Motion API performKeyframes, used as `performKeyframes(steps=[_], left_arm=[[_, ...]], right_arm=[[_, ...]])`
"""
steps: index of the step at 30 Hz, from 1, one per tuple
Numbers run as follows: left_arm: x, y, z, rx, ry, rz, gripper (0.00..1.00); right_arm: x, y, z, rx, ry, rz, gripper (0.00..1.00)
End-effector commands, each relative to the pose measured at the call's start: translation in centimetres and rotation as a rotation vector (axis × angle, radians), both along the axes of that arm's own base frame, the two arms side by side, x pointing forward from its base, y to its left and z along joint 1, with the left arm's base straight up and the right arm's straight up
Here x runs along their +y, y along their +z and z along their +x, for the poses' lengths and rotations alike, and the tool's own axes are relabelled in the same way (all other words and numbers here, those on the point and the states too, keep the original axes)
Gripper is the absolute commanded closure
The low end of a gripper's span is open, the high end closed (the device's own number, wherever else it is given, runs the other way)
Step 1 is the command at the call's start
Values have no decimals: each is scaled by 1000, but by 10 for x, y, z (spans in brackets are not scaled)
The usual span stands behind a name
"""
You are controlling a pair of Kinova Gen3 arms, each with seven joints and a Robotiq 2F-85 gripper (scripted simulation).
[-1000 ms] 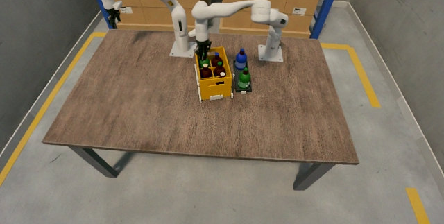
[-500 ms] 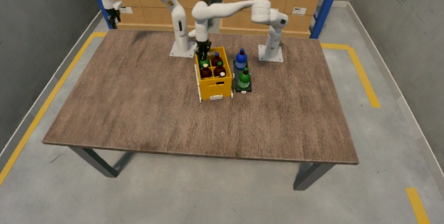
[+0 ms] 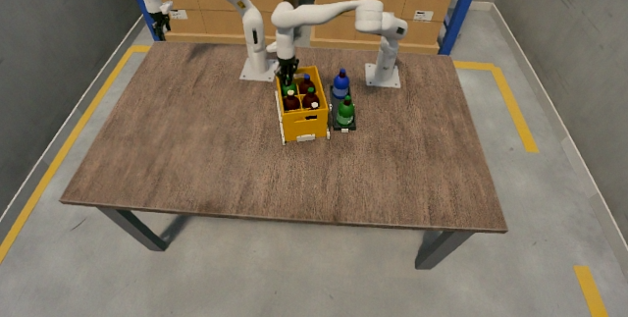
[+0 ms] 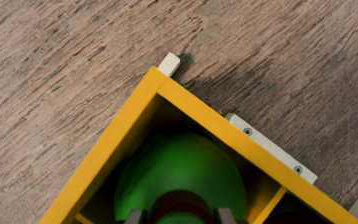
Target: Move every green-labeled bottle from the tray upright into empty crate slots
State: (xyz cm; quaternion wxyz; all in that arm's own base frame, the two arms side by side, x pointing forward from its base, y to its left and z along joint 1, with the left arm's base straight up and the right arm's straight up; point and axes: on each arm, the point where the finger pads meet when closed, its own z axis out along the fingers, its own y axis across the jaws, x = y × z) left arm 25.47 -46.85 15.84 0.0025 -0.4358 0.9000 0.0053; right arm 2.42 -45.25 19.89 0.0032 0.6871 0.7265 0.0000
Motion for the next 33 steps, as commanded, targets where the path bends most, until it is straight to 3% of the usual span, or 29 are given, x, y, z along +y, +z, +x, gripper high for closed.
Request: performKeyframes(steps=[1,22,23,33], left_arm=[[-3,1,1,-5,3,-9,638],[-3,1,1,-5,3,-9,638],[-3,1,1,-5,3,-9,330],[-3,1,1,-5,3,-9,330]], right_arm=[[3,1,-2,5,-7,4,2],[3,1,-2,5,-7,4,2],[3,1,-2,5,-7,4,2],[3,1,-2,5,-7,4,2]])
